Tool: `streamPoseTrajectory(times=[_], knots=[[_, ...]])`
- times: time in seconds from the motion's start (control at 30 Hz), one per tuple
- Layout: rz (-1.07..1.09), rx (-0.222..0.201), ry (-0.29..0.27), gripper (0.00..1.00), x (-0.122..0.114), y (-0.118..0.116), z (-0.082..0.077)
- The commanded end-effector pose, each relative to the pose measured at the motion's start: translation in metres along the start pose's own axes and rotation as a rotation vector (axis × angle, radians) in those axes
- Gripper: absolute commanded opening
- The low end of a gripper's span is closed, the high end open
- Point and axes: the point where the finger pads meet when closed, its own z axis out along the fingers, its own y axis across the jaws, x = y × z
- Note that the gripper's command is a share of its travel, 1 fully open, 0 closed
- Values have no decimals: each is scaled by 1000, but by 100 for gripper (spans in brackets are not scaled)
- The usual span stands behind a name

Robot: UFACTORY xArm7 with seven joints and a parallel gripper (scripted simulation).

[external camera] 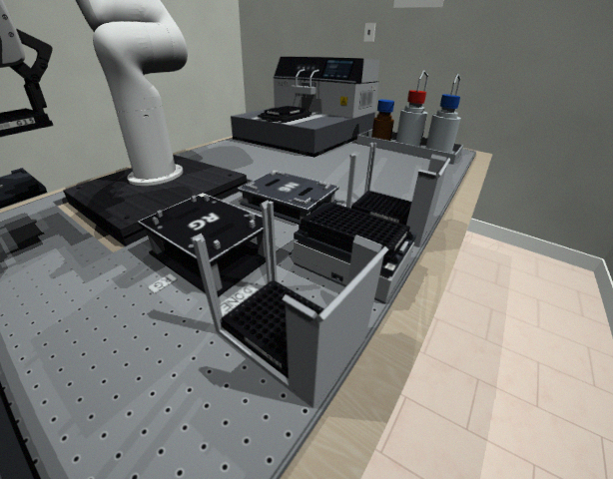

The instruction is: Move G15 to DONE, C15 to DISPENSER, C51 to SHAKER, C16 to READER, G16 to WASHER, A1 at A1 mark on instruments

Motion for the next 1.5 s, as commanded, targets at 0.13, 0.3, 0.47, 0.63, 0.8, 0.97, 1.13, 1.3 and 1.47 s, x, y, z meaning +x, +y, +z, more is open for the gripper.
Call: streamPoseTrajectory(times=[0.13, 0.3, 0.47, 0.63, 0.8, 0.97, 1.13, 1.3, 1.47], knots=[[1, -3, 2, 0, 27, -5, -1], [1, -3, 2, 0, 37, -8, -1], [7, -3, 2, 0, 53, -12, -1], [7, -2, 2, 0, 69, -16, -1], [7, -2, 2, 0, 82, -19, -1], [7, -2, 3, 0, 95, -22, -1], [12, -2, 3, 0, 110, -26, -1], [12, -2, 3, 0, 126, -30, -1], [12, -2, 3, 0, 136, -32, -1]])
